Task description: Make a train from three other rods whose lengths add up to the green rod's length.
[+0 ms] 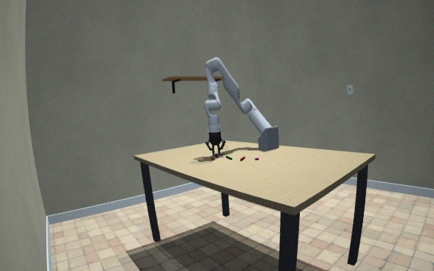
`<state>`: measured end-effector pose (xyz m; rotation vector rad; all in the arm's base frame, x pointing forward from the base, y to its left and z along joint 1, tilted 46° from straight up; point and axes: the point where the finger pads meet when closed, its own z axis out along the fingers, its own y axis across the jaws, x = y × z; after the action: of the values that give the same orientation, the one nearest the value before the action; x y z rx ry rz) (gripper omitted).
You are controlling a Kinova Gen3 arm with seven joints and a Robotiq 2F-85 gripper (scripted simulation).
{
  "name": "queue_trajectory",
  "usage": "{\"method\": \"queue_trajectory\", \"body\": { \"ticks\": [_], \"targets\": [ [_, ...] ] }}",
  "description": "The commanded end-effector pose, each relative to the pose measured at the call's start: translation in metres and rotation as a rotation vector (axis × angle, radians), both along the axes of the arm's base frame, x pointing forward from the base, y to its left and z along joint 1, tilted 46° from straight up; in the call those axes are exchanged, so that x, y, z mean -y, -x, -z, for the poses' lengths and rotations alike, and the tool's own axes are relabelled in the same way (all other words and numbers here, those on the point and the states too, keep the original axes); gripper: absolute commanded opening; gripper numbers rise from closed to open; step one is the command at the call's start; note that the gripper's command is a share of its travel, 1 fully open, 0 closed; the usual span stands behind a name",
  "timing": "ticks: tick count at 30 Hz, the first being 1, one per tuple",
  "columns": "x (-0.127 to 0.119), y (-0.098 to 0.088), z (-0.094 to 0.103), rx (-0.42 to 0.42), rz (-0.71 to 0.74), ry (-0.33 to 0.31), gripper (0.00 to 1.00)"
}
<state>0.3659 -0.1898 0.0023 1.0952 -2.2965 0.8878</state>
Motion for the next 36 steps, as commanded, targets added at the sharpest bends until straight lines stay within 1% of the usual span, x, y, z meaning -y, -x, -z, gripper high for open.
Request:
{"method": "queue_trajectory", "body": {
  "ticks": [1, 6, 12, 14, 23, 28, 36],
  "targets": [
    [-0.001, -0.001, 0.000, 0.001, -0.001, -0.001, 0.24],
    [-0.002, -0.001, -0.001, 0.001, -0.001, 0.000, 0.24],
    [-0.014, -0.003, -0.013, 0.001, -0.001, 0.000, 0.24],
    [-0.014, -0.003, -0.013, 0.001, -0.001, 0.000, 0.24],
    [-0.048, -0.008, -0.047, 0.001, -0.001, 0.000, 0.24],
    [-0.061, -0.010, -0.059, 0.001, -0.001, 0.000, 0.24],
    [-0.064, -0.011, -0.063, 0.001, -0.001, -0.001, 0.24]
  ]
}}
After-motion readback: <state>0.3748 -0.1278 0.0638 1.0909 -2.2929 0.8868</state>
